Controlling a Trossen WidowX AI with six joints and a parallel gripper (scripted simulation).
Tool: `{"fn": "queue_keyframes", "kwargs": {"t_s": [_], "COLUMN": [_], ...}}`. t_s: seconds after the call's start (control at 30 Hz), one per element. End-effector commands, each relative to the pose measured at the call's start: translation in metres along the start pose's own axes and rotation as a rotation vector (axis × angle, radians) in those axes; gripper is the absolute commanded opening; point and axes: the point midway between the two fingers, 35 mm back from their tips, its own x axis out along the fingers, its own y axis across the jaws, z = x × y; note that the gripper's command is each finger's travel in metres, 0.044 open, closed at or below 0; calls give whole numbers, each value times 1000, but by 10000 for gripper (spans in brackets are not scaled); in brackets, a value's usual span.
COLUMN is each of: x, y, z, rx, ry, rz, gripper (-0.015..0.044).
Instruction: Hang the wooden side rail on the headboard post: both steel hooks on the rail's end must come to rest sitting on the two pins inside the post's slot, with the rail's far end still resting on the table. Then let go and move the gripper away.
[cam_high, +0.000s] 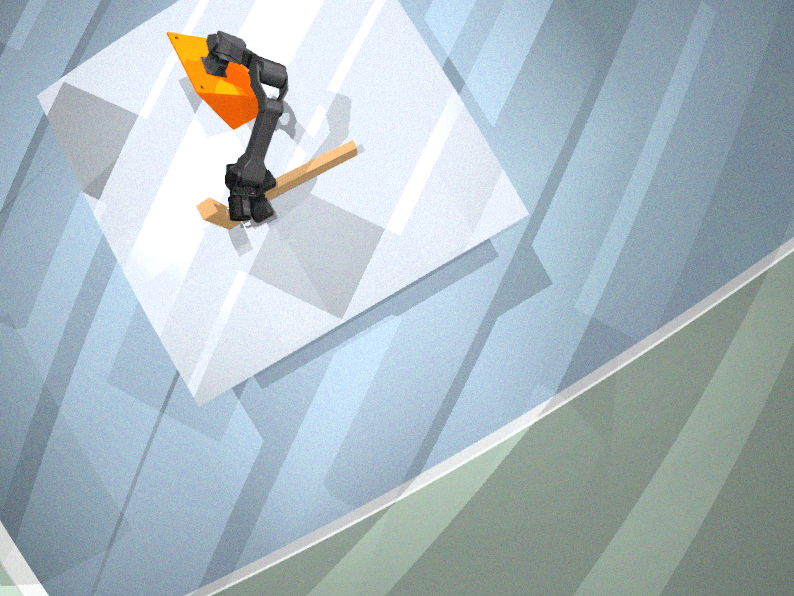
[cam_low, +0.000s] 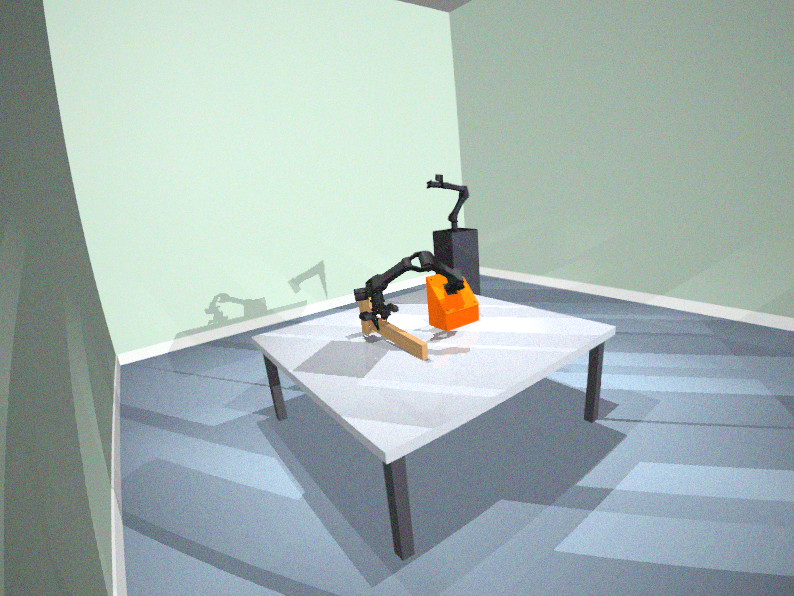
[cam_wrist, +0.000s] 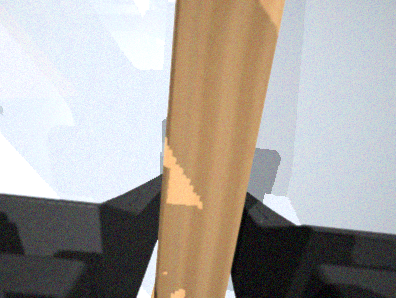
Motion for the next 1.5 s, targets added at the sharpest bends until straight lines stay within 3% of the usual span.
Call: {"fn": "queue_keyframes", "kwargs": {"t_s": [0.0,1.47], "x": [-7,-7], "y": [-3,-3], "z": [-5,-9], "rx": [2,2], "ry": [7,7], "rz": [-17,-17], "gripper": [0,0]}}
